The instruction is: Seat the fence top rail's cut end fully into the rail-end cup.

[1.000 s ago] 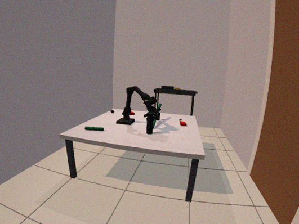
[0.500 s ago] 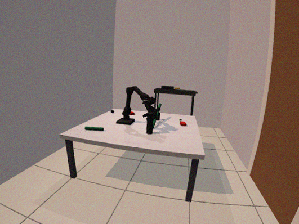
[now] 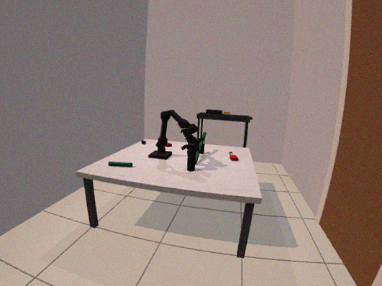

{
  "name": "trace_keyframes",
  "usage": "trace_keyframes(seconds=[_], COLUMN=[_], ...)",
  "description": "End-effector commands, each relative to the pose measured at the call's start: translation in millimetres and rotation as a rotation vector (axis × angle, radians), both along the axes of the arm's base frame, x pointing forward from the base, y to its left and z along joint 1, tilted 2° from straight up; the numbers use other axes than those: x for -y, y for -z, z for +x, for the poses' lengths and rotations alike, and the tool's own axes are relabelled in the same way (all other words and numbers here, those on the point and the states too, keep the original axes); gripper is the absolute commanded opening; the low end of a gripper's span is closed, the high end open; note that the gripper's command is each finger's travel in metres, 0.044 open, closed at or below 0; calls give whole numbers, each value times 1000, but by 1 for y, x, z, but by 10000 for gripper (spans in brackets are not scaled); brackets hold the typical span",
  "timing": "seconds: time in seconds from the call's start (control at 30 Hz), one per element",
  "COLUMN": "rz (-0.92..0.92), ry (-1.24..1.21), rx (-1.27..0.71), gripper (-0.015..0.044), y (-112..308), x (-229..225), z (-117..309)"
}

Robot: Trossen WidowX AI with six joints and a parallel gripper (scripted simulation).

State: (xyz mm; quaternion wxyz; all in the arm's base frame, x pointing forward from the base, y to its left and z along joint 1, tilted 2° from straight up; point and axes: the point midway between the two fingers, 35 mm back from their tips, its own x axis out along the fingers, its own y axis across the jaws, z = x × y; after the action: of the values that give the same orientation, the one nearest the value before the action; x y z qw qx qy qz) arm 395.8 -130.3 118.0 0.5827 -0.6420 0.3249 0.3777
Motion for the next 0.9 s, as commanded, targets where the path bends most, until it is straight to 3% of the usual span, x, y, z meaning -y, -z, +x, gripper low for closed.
trace_keyframes(seconds=[0.0, 0.87], rz=[0, -1], ry=[-34, -100], rx=[-6, -9], gripper=[0, 0], y=[2, 2], x=[1, 2], z=[-4, -10])
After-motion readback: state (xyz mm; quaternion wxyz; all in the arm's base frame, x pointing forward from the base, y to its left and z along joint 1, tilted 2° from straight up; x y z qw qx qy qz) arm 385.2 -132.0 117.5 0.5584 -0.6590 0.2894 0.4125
